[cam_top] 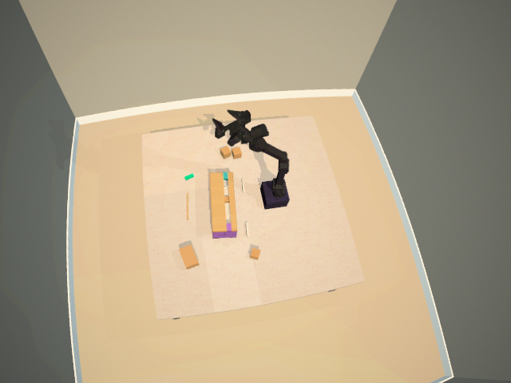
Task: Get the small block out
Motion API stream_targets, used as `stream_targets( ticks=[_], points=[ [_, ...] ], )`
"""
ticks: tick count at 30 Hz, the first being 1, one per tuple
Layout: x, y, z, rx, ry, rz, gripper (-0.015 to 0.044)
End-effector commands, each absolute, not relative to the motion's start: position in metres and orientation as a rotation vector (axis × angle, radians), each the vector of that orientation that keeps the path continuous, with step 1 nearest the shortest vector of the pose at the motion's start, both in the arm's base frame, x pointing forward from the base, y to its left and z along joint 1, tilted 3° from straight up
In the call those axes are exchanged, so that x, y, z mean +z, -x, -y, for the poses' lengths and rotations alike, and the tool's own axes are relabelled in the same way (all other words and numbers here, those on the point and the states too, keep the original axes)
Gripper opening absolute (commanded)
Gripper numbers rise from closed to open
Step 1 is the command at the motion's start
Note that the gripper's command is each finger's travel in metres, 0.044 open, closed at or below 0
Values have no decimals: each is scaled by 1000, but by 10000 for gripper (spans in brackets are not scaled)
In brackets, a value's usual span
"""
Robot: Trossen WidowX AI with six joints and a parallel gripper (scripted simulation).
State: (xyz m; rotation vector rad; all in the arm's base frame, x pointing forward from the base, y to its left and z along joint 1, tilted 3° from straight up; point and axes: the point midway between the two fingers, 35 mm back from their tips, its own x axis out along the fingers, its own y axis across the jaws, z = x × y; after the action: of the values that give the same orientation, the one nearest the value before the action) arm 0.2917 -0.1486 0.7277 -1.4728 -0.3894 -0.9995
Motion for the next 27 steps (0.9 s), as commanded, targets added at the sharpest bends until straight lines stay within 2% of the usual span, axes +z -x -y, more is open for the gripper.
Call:
stream_targets(
  ticks=[1,15,21,27],
  points=[
    [726,-294,149,-993,1471,383,400],
    [546,-429,149,-460,1337,-121,400],
    [450,-457,128,-220,1286,-356,400],
    [351,-459,99,20,1243,-601,400]
  ],
)
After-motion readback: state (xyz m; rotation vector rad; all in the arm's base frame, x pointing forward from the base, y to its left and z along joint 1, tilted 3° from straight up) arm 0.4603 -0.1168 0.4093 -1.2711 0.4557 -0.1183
